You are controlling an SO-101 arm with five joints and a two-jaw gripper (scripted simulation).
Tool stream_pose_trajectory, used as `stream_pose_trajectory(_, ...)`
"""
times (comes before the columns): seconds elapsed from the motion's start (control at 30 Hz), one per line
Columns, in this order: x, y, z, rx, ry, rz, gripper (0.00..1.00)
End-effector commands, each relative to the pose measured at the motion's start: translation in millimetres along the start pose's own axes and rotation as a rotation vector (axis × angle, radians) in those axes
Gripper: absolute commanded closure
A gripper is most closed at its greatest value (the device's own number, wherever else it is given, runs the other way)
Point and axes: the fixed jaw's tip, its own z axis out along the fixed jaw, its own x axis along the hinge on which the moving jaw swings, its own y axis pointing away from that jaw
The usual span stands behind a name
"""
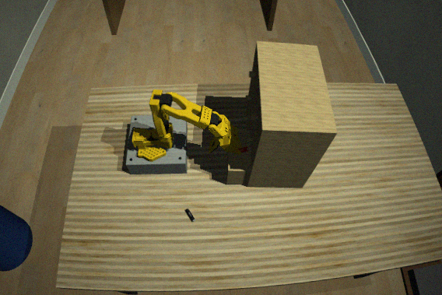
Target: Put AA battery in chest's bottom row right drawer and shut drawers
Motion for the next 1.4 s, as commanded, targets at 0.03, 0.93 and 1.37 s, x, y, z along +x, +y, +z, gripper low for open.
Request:
stream_pose_trajectory(0.03, -6.5, -3.2, 3.3, 0.007, -0.023, 0.001, 1.0)
stream_pose_trajectory(0.93, -6.6, -4.3, 3.2, 0.009, -0.023, -0.003, 1.0)
stream_pose_trajectory(1.37, -6.6, -4.3, 3.2, 0.009, -0.023, -0.003, 0.95)
